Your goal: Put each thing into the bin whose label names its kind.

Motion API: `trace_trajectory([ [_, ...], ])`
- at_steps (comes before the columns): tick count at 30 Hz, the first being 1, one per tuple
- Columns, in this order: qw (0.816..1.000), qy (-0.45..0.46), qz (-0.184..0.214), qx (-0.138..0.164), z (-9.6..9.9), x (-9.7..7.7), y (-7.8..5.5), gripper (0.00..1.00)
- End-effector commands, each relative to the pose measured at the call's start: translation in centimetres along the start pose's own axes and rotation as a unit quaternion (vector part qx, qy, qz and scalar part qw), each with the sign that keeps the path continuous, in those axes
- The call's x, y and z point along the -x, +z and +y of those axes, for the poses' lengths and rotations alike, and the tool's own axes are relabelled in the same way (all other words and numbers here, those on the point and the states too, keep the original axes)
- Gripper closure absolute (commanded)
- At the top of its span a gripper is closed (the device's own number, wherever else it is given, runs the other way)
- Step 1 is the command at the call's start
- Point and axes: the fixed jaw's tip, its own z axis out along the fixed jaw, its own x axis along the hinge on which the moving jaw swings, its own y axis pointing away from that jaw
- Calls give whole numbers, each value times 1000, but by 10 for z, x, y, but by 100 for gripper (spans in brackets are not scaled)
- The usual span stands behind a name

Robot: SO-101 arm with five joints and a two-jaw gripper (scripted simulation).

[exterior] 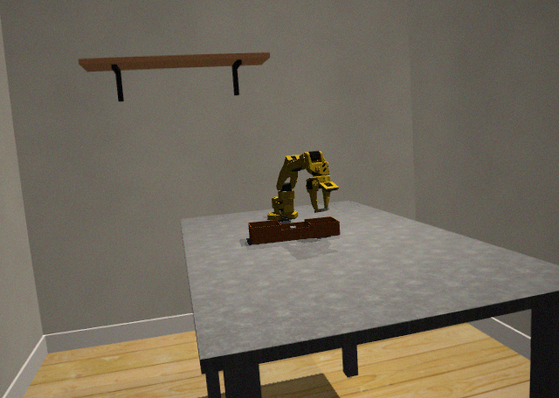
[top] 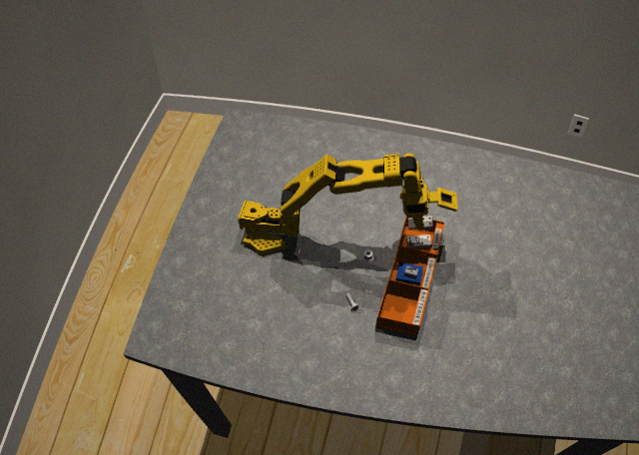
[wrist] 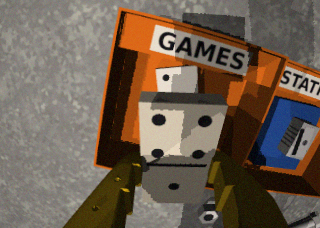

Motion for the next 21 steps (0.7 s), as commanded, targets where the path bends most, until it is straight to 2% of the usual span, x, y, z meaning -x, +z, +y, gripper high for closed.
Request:
trace_trajectory([
  [1,1000,1,-23,0,-2,6,-11,100],
  [11,1000,1,-23,0,-2,6,-11,100],
  [12,999,2,-32,-2,-7,8,-17,100],
  [21,999,2,-32,-2,-7,8,-17,100],
])
